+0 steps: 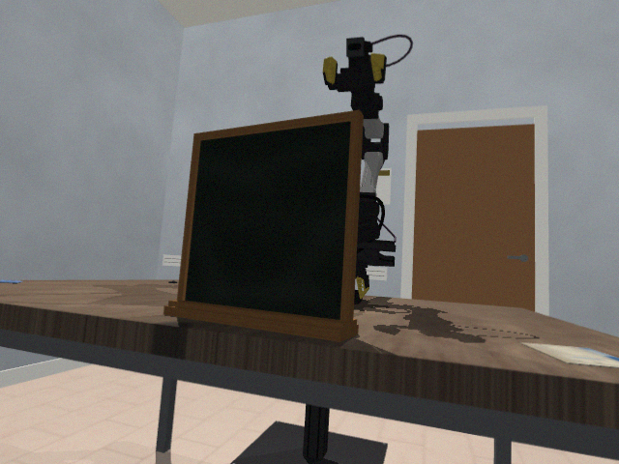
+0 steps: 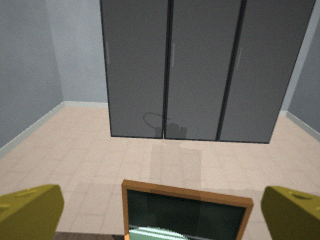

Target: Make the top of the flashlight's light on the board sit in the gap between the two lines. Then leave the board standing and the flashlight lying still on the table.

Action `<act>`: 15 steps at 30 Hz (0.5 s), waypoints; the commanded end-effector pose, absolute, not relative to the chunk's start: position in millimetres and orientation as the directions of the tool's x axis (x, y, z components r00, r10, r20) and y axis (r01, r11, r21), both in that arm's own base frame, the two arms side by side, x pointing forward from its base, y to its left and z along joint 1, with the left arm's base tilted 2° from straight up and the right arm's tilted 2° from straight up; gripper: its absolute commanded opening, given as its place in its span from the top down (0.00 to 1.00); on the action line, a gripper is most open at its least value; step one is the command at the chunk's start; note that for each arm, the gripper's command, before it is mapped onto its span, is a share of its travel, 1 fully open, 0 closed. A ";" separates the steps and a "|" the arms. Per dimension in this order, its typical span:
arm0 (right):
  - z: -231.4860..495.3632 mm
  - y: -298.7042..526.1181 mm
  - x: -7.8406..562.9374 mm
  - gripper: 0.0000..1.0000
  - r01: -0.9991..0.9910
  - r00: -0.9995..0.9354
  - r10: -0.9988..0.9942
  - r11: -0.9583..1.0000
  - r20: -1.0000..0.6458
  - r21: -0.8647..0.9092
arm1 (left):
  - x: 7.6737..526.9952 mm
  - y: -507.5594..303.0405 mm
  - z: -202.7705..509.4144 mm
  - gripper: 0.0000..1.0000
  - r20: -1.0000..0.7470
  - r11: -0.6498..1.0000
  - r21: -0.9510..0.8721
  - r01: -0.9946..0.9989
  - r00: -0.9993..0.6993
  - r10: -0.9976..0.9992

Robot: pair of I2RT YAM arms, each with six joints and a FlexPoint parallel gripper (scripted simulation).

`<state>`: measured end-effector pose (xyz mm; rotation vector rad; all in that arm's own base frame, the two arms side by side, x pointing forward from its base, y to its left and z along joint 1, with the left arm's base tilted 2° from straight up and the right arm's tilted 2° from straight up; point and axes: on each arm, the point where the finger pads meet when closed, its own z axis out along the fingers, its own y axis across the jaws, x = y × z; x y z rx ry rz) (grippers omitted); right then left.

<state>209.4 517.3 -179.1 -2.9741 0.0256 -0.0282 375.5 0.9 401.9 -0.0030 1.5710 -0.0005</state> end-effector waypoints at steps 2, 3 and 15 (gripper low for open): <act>-159.7 535.9 207.1 0.70 0.003 1.000 -0.003 -0.974 0.029 -0.226 | 378.7 1.8 403.2 0.00 -1.000 1.000 -0.008 -0.010 0.004 -0.008; -159.1 536.3 207.1 0.70 0.004 1.000 -0.003 -0.974 0.029 -0.227 | 379.0 1.9 402.4 0.00 -1.000 1.000 -0.008 -0.010 0.002 -0.008; -155.8 538.0 208.1 0.70 0.007 0.999 -0.001 -0.972 0.032 -0.234 | 399.4 0.0 400.9 0.00 -1.000 0.999 -0.028 -0.034 0.013 -0.027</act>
